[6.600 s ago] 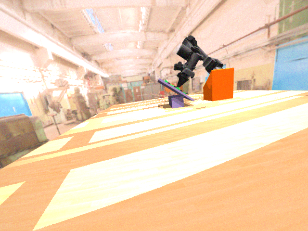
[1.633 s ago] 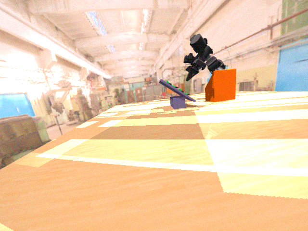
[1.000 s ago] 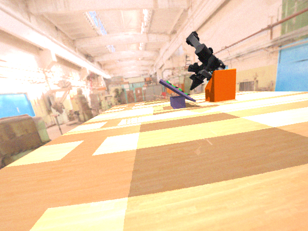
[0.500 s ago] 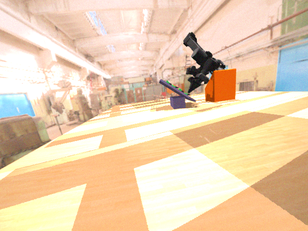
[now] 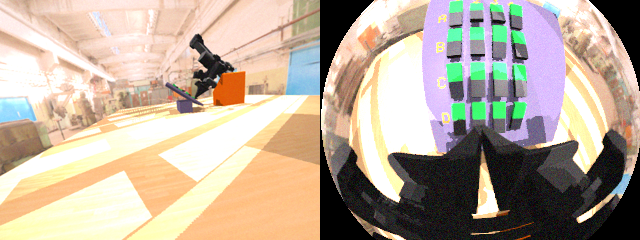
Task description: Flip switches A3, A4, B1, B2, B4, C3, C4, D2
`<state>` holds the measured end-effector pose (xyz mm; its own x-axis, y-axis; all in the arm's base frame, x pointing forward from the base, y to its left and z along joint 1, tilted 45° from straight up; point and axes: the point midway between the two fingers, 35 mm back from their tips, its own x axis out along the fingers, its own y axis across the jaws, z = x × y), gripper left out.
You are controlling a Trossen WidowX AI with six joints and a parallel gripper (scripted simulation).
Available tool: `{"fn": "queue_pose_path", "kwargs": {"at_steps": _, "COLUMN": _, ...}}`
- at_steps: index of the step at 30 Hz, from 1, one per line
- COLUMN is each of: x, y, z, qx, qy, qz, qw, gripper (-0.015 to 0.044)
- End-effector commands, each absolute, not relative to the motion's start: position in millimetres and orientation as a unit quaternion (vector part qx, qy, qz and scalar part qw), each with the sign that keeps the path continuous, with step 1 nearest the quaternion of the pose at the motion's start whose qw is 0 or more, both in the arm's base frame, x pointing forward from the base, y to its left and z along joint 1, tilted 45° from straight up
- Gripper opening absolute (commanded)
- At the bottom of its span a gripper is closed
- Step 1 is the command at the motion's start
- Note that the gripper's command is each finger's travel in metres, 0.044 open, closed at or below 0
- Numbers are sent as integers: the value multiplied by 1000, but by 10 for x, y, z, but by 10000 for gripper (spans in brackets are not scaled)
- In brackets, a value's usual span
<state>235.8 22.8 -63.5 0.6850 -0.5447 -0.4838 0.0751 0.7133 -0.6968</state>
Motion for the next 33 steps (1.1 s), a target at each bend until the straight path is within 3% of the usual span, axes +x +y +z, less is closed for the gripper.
{"fn": "queue_pose_path", "kwargs": {"at_steps": 1, "x": 2355, "y": 230, "z": -643, "qx": -333, "qy": 355, "qz": -179, "qw": 855, "gripper": 0}}
{"fn": "queue_pose_path", "kwargs": {"at_steps": 33, "x": 2379, "y": 209, "z": -661, "qx": -333, "qy": 355, "qz": -179, "qw": 855, "gripper": 0}}
